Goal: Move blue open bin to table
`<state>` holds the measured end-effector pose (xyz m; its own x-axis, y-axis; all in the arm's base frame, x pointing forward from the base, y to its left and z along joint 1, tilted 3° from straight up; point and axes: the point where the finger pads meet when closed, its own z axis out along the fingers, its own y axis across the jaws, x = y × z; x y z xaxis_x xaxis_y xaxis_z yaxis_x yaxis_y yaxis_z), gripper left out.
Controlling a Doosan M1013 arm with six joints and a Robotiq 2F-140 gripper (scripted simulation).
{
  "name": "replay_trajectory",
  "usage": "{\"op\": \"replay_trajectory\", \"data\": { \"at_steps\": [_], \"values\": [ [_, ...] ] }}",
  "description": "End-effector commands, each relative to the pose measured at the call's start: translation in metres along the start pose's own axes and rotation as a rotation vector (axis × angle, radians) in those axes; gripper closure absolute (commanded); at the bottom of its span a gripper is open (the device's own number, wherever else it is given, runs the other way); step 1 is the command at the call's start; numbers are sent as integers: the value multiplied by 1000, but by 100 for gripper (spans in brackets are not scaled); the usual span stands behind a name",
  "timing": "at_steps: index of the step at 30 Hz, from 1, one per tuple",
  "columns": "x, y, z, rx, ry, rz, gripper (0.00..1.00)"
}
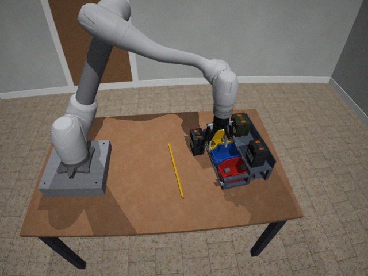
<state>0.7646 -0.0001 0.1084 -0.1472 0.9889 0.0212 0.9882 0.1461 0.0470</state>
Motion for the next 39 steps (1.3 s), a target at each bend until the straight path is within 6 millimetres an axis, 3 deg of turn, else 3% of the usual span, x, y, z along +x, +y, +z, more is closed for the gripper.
{"op": "replay_trajectory", "data": {
  "at_steps": [1, 29, 34, 39],
  "values": [
    [0, -1, 0, 0, 0, 0, 43],
    [0, -1, 0, 0, 0, 0, 43],
    [0, -2, 30, 0, 0, 0, 43],
    [0, -2, 30, 0, 0, 0, 43]
  ]
}}
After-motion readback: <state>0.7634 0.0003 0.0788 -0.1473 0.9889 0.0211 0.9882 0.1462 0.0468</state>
